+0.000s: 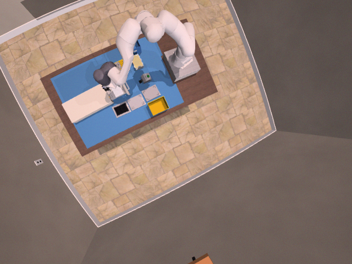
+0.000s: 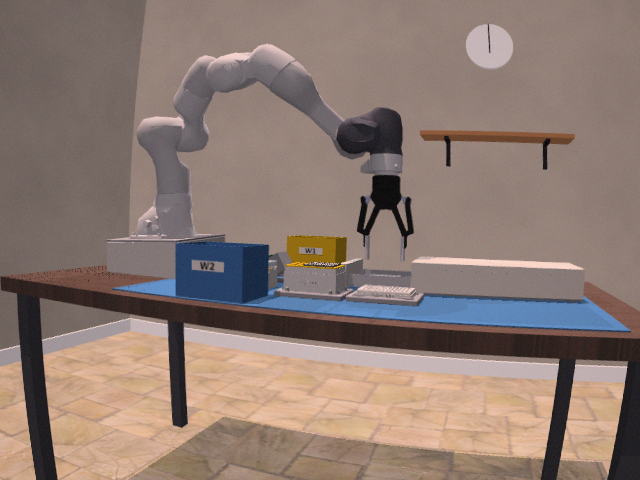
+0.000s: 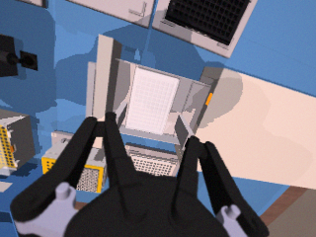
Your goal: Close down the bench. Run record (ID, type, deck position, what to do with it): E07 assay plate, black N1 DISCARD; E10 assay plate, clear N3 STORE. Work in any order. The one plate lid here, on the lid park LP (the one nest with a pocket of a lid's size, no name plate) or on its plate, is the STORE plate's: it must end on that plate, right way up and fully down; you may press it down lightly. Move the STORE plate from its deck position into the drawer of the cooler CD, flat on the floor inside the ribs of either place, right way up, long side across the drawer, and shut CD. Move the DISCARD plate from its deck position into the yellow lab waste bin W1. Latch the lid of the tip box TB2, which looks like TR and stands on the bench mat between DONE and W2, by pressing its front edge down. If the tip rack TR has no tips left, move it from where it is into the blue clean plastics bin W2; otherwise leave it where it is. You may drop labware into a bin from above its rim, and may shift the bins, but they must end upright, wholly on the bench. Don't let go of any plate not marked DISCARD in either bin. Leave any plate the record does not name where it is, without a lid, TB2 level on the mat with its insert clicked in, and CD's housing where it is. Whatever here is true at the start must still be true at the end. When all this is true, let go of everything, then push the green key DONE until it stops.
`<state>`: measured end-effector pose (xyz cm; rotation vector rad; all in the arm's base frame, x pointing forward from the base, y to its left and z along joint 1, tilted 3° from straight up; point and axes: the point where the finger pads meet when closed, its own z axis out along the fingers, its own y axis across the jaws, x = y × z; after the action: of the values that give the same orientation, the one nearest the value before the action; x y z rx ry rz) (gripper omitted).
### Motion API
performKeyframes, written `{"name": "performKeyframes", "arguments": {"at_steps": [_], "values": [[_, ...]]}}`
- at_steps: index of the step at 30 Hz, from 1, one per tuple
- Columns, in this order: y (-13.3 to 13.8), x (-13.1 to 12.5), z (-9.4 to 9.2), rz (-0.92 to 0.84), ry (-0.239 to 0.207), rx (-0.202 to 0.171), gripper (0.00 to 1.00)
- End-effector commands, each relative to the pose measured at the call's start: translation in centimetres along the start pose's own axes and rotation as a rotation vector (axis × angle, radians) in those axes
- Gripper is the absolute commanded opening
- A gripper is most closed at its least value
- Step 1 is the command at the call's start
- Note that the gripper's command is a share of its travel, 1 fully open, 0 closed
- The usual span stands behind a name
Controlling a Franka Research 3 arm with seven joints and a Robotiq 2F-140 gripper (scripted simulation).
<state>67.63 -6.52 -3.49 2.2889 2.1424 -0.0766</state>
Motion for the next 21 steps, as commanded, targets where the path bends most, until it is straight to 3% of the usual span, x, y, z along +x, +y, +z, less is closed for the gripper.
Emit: {"name": "performKeyframes", "arguments": {"at_steps": [1, 21], "values": [[-0.2, -0.1, -0.4, -0.004, 0.001, 0.007, 0.61], [-0.2, -0.1, -2.8, -0.004, 0.001, 0.007, 0.61]]}}
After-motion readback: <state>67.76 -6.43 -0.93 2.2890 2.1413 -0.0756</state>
